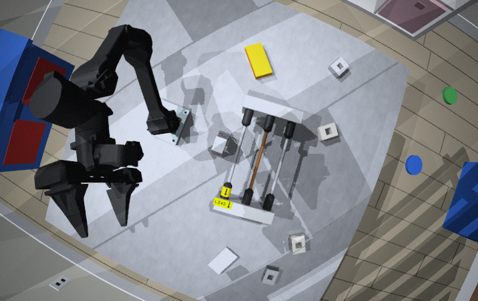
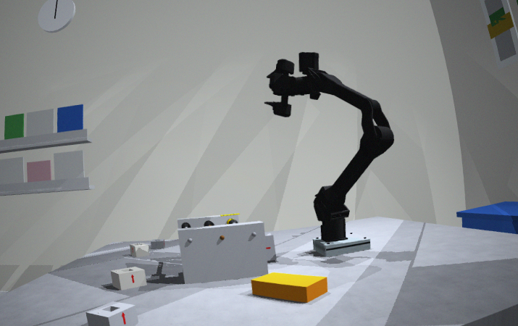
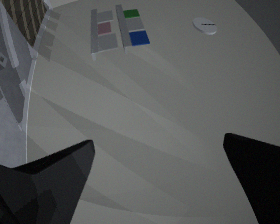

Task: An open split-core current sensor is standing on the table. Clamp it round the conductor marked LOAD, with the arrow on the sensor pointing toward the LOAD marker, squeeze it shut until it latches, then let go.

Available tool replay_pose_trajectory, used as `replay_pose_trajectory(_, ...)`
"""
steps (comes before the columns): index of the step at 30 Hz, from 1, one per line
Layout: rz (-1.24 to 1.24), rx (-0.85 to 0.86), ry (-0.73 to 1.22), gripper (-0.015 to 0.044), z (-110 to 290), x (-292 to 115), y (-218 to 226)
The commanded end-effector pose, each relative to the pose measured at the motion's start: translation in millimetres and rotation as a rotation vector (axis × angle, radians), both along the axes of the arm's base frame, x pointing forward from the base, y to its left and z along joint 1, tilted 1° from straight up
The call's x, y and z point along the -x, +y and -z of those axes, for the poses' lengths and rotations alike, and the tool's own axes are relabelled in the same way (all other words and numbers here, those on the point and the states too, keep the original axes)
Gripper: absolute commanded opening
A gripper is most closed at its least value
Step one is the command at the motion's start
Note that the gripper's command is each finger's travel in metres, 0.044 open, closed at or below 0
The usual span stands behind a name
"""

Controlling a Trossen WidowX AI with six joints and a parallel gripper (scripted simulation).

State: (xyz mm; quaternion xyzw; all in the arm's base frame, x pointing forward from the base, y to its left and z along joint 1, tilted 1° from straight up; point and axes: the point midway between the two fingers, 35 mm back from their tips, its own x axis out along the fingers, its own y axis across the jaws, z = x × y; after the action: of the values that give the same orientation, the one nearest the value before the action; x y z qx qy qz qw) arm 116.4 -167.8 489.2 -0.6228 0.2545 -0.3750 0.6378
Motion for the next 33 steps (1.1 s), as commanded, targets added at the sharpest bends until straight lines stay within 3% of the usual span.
replay_pose_trajectory(1, -0.280, -0.274, -0.255, 0.0440, 36, -67, 4)
replay_pose_trajectory(14, -0.685, -0.856, -0.539, 0.0440, 105, -163, 74)
replay_pose_trajectory(24, -0.891, -1.393, -0.619, 0.0440, 165, -199, 166)
replay_pose_trajectory(33, -0.894, -1.404, -0.619, 0.0440, 166, -199, 168)
